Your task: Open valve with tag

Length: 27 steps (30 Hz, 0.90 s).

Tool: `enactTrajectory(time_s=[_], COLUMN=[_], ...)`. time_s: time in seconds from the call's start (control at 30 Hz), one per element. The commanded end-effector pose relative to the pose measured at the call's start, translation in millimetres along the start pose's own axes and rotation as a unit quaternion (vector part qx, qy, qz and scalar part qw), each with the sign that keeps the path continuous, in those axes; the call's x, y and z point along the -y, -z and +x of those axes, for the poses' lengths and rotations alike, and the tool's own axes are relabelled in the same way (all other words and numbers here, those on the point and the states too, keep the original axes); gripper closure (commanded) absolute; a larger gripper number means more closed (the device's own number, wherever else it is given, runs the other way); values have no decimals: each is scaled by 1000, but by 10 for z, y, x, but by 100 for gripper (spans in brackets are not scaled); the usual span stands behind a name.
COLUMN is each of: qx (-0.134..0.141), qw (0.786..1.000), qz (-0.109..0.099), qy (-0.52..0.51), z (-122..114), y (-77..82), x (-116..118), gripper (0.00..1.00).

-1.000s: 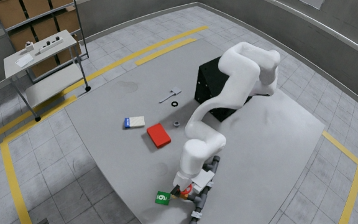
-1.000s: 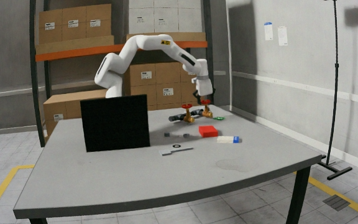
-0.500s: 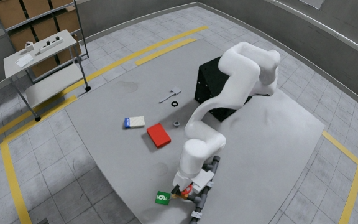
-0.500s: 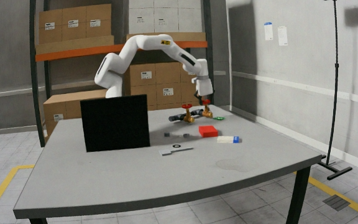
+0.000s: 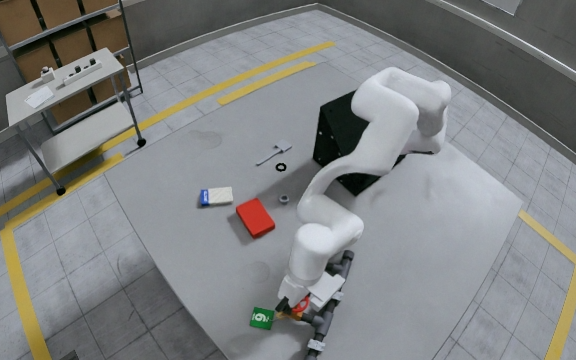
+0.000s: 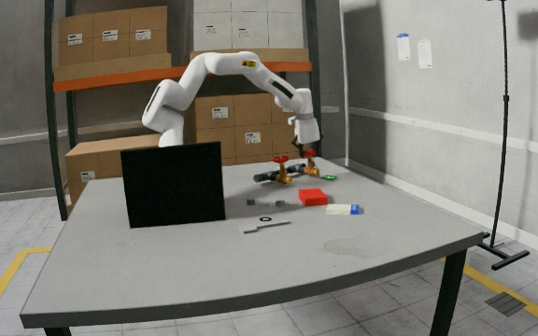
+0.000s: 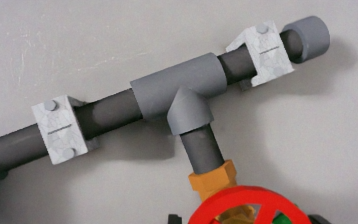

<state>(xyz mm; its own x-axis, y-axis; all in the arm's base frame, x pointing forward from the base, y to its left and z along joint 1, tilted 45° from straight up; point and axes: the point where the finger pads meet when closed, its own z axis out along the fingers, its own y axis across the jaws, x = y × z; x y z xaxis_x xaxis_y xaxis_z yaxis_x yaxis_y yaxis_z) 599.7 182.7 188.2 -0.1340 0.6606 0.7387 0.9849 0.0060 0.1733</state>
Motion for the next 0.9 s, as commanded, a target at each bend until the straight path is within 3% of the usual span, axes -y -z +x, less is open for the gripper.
enactTrajectory(time_s=[0.0, 0.27, 0.5, 0.73, 0.8, 0.87], qx=[0, 0, 0, 1, 1, 1], qw=[1000, 1000, 994, 967, 967, 952], qz=[-2, -2, -2, -2, -2, -2], qy=[3, 30, 113, 255, 255, 305], z=[1, 1, 0, 0, 0, 0], y=[15, 15, 15, 15, 15, 15], x=[-14, -14, -14, -14, -14, -14], gripper=[100, 100, 100, 100, 100, 100])
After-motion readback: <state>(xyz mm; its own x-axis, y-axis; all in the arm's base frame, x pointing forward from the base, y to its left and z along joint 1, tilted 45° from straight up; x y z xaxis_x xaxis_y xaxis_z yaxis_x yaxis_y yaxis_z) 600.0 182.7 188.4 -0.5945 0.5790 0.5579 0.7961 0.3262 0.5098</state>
